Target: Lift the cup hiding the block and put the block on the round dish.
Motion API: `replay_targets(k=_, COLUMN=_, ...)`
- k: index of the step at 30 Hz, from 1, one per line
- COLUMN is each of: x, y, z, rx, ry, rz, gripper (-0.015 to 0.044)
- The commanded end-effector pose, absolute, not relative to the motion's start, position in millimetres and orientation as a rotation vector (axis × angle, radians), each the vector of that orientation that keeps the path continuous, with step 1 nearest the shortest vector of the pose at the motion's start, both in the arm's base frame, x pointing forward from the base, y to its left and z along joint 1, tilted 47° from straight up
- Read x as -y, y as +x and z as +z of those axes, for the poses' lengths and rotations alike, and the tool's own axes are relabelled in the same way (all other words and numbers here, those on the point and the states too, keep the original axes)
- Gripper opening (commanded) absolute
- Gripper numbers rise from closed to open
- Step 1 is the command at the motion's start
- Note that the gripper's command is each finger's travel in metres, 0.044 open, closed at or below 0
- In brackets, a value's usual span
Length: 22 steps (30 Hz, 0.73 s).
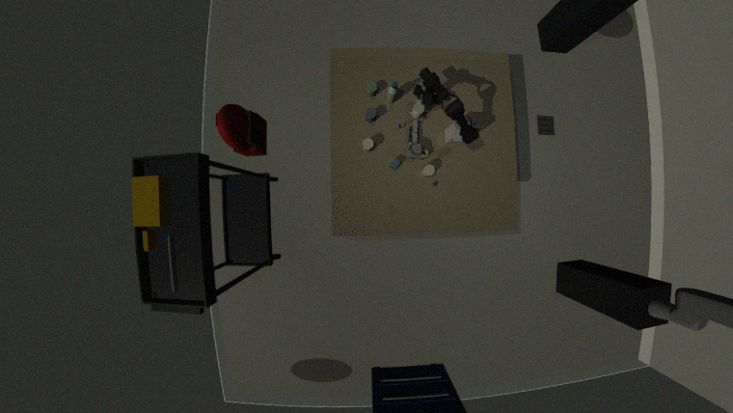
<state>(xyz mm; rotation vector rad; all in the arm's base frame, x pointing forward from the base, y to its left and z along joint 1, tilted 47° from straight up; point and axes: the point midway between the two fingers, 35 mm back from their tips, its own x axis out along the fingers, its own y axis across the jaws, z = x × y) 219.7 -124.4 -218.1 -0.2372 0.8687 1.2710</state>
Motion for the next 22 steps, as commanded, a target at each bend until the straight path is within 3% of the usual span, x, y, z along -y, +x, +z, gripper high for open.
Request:
replay_targets(k=1, x=157.1, y=220.2, z=-192.3, rx=-0.869, ry=-0.252, rz=1.252, gripper=0.0440)
replay_targets(k=22, x=197.8, y=213.0, z=-151.8, rx=-0.870, ry=-0.245, rz=1.243, gripper=0.0440)
